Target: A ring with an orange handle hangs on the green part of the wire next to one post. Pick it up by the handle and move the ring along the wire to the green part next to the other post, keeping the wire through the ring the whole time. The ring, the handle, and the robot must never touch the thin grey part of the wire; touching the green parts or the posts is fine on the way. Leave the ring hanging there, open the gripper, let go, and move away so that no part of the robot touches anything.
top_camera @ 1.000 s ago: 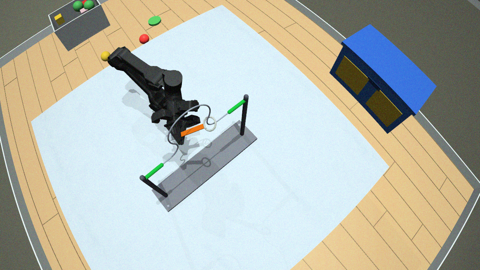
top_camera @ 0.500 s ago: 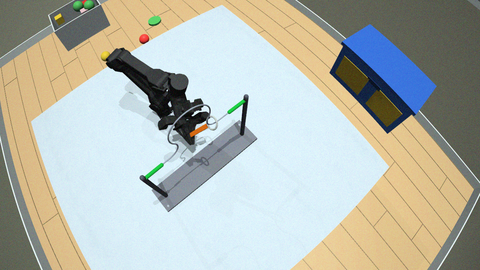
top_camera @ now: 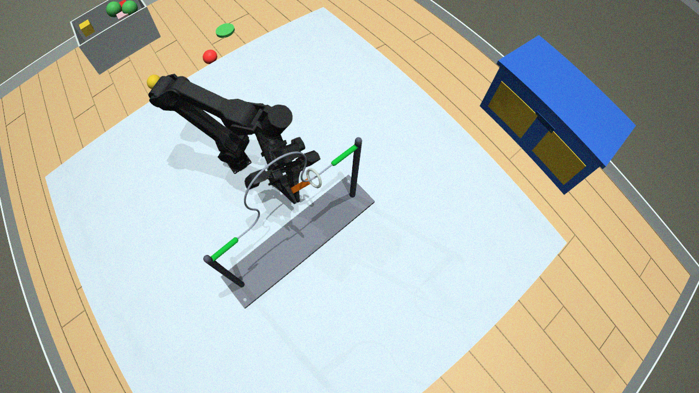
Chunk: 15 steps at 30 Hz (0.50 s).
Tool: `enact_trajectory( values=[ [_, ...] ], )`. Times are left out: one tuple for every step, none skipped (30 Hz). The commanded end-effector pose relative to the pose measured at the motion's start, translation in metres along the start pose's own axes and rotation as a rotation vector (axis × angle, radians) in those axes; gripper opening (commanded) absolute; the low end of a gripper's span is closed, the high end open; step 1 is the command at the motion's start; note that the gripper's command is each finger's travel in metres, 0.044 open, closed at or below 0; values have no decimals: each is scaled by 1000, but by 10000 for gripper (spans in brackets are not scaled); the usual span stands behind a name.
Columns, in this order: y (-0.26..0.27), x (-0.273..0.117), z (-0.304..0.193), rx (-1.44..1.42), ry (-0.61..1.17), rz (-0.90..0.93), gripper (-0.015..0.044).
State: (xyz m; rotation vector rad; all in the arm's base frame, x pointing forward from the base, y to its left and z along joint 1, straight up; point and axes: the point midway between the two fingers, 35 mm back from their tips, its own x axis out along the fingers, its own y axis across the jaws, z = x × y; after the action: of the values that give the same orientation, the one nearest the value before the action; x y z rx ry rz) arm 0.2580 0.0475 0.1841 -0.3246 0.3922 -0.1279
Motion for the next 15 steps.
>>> enact_trajectory(
  values=[
    [13, -2, 3, 75, 8, 31, -150],
    [15, -2, 3, 90, 10, 39, -150],
    [18, -3, 4, 105, 12, 46, -150],
    [21, -3, 4, 119, 14, 52, -150],
    [23, -4, 4, 132, 15, 58, -150],
    [25, -4, 5, 144, 17, 64, -150],
    [28, -5, 5, 156, 18, 70, -150],
    [30, -5, 6, 168, 20, 75, -150],
    [32, -6, 6, 178, 21, 80, -150],
    [34, -6, 7, 188, 22, 85, -150],
    [36, -7, 7, 196, 23, 89, -150],
    [38, -7, 7, 204, 24, 93, -150],
    [40, -8, 8, 213, 25, 96, -150],
    [41, -8, 8, 220, 26, 100, -150],
    [43, -9, 9, 226, 27, 103, -150]
  ],
)
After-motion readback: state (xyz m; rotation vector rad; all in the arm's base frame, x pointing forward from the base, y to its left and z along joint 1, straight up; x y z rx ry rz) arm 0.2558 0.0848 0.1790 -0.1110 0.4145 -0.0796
